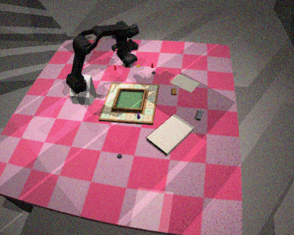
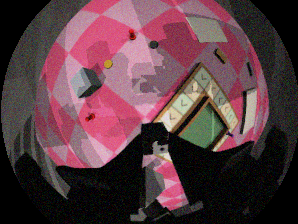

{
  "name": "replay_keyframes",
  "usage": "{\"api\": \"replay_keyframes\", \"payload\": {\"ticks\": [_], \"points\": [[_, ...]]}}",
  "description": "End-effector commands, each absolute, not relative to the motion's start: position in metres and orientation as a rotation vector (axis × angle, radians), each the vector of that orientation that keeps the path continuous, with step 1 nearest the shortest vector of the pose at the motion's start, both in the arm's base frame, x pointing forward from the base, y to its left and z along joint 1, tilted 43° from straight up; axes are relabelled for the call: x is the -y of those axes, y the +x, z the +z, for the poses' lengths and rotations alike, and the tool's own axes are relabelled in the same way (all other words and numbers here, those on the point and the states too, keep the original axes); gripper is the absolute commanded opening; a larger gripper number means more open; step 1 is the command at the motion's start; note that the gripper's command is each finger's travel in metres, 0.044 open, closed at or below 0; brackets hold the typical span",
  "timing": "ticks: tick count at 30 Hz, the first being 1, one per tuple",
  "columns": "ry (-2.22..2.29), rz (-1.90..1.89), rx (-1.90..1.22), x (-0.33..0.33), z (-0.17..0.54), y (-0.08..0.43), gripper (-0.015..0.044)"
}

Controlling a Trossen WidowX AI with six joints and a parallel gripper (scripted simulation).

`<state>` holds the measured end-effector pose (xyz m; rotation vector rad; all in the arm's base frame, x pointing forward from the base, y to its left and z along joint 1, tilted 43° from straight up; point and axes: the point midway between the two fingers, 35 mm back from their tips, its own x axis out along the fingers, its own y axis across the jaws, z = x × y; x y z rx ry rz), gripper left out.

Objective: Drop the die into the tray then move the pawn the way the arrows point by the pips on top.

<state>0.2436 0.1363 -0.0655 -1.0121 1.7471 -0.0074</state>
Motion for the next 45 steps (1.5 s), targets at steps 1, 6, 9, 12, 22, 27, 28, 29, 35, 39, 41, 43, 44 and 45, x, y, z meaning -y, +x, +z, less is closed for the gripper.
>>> {"api": "replay_keyframes", "payload": {"ticks": [1,6,9,12,22,27,28,29,35,39,41,43,44,45], "points": [[-1.083,0.075,-1.756,-0.12,-0.055,0.252,0.0],[-1.164,0.173,-1.766,-0.1,-0.044,0.261,0.0],[-1.213,0.231,-1.772,-0.088,-0.037,0.265,0.0],[-1.262,0.289,-1.776,-0.075,-0.031,0.269,0.0],[-1.424,0.481,-1.79,-0.031,-0.009,0.276,0.0],[-1.504,0.577,-1.798,-0.009,0.002,0.276,0.0],[-1.52,0.596,-1.799,-0.005,0.004,0.276,0.0],[-1.536,0.616,-1.801,0.0,0.006,0.275,0.0],[-1.605,0.704,-1.808,0.02,0.015,0.273,0.0],[-1.605,0.704,-1.808,0.02,0.015,0.273,0.0],[-1.585,0.722,-1.804,0.02,0.014,0.272,0.0],[-1.53,0.772,-1.787,0.021,0.011,0.27,0.0],[-1.501,0.798,-1.775,0.022,0.01,0.269,0.0],[-1.472,0.823,-1.762,0.022,0.009,0.268,0.0]]}}
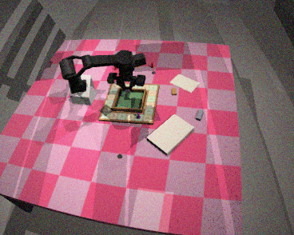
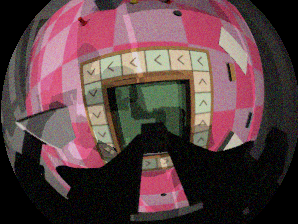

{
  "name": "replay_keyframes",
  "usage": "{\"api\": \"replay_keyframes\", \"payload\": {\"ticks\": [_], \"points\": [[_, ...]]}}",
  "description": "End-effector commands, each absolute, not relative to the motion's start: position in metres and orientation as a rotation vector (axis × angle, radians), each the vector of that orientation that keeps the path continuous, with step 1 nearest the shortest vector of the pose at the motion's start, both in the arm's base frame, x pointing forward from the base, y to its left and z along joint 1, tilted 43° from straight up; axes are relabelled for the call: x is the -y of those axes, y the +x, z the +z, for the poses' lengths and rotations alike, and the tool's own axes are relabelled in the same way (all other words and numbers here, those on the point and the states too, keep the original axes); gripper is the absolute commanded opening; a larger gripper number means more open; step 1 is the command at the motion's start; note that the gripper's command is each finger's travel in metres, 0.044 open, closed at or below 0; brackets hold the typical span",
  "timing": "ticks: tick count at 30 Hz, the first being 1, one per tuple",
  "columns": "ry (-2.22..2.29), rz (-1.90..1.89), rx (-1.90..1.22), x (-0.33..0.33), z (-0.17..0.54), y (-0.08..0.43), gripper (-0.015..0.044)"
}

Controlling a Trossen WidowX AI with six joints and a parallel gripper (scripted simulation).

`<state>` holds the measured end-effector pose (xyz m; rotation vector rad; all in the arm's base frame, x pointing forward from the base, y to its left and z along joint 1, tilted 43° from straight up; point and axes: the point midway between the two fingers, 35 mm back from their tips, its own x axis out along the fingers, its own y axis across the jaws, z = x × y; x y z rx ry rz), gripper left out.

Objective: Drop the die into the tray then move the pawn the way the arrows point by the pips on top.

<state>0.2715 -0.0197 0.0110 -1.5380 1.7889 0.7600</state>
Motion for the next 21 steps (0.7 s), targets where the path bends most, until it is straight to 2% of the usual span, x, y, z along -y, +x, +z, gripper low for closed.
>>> {"api": "replay_keyframes", "payload": {"ticks": [1,21], "points": [[-1.444,0.848,-1.748,0.0226,0.0078,0.2668,0.0],[-1.057,1.153,-1.221,0.0247,0.0001,0.2625,0.0]]}}
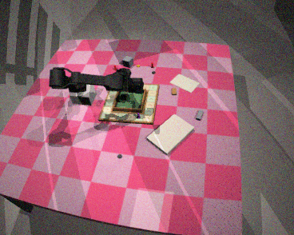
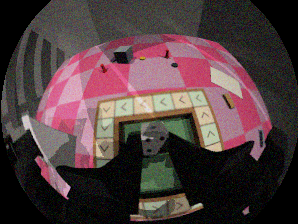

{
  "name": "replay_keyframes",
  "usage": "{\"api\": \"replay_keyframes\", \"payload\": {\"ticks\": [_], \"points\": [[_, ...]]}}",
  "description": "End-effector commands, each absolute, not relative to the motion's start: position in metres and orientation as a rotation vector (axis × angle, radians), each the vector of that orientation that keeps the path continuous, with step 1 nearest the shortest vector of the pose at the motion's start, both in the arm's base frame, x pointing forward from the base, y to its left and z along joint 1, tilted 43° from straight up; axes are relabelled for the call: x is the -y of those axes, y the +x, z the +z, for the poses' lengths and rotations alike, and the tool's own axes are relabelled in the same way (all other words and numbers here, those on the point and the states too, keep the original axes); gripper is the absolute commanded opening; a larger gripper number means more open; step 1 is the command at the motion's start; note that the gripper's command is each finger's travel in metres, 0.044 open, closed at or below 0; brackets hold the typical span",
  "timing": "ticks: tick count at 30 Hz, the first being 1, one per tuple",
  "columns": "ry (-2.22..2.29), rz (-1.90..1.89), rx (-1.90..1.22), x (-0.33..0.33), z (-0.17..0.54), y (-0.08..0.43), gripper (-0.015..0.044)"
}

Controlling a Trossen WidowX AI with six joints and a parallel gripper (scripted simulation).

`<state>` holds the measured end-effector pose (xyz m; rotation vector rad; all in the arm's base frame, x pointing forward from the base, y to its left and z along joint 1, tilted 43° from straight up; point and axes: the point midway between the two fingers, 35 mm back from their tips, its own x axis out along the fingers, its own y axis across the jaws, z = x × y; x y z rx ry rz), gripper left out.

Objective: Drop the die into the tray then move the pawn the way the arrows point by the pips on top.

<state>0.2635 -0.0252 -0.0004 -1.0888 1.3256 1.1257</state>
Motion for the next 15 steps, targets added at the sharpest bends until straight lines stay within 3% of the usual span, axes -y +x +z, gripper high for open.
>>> {"api": "replay_keyframes", "payload": {"ticks": [1,15], "points": [[-1.05,1.157,-1.194,0.025,0.0,0.263,0.0],[-1.046,1.159,-1.171,0.025,0.045,0.271,0.0]]}}
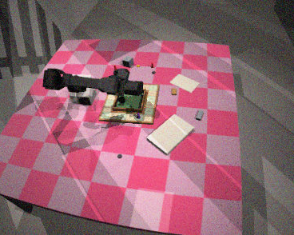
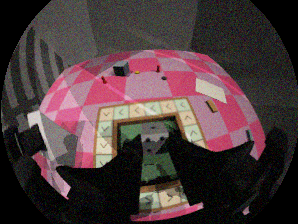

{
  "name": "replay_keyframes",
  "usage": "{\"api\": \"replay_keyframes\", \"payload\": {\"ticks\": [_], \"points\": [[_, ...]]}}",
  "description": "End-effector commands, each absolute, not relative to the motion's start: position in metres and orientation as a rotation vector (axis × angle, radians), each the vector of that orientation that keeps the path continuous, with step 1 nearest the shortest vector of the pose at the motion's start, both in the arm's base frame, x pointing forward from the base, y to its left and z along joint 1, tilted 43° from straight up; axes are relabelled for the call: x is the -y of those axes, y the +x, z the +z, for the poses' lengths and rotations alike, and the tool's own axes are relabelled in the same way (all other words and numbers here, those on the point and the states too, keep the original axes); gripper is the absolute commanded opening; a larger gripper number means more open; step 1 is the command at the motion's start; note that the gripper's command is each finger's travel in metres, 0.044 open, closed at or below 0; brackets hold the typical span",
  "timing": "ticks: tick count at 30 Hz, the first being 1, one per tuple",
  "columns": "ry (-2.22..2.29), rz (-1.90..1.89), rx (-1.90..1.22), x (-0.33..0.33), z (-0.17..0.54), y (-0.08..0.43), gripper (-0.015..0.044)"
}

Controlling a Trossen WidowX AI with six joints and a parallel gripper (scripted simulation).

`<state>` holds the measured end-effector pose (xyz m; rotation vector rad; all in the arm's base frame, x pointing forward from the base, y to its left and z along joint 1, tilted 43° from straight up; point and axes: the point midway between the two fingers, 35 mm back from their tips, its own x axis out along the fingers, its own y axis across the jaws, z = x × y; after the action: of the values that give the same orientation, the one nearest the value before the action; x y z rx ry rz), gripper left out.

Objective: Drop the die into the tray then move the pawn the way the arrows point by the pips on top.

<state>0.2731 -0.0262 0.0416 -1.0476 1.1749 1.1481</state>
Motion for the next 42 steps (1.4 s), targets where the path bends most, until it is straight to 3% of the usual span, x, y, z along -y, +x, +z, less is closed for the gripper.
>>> {"api": "replay_keyframes", "payload": {"ticks": [1,19,36,42], "points": [[-1.046,1.159,-1.171,0.025,0.045,0.271,0.0],[-1.042,1.155,-1.18,0.026,0.044,0.271,0.0],[-1.044,1.16,-1.17,-0.001,0.074,0.274,0.044],[-1.286,0.976,-1.621,0.008,0.036,0.267,0.044]]}}
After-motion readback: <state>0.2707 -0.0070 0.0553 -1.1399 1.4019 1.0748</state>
